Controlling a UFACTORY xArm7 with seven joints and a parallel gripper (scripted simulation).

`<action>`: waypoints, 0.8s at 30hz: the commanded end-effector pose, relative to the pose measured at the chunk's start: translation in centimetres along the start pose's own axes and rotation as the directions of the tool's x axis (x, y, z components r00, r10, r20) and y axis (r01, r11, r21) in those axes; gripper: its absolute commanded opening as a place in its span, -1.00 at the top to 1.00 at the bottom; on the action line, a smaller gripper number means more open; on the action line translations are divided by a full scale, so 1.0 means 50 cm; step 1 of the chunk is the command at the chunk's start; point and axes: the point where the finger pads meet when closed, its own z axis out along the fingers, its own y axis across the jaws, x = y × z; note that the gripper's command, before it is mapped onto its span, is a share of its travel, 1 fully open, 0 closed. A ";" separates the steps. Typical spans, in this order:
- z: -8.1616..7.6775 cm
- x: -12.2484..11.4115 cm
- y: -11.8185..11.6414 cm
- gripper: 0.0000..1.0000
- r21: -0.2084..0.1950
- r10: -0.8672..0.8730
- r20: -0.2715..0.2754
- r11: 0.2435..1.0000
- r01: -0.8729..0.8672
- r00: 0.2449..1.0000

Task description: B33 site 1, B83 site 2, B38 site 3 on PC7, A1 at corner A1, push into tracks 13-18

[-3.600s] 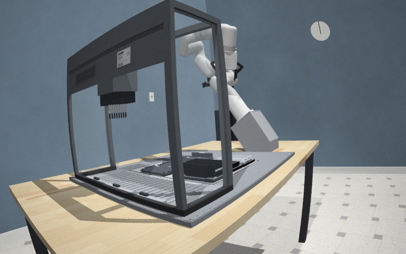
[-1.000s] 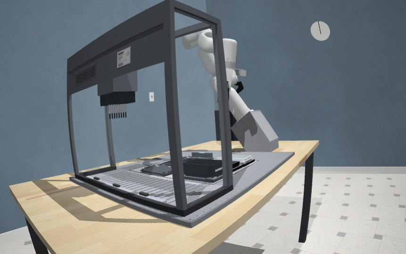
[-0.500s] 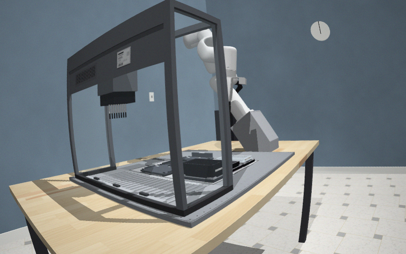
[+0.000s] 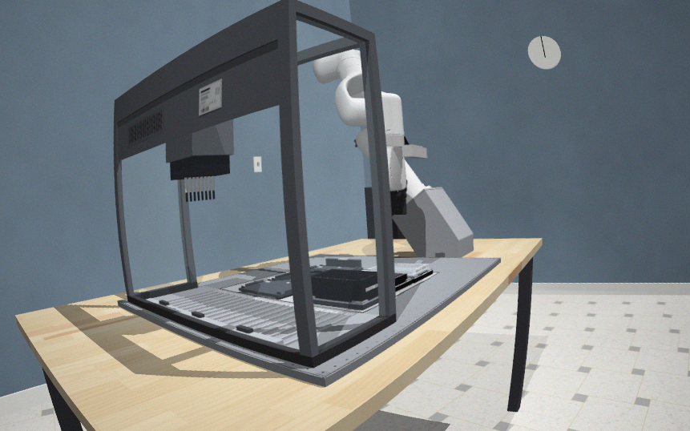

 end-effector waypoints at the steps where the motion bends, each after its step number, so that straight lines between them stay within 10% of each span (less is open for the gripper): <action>1: 0.023 0.024 0.011 -1.00 -0.007 0.083 -0.040 0.996 -0.084 0.996; 24: 0.050 0.025 0.011 -1.00 -0.007 0.083 -0.040 0.996 -0.084 0.996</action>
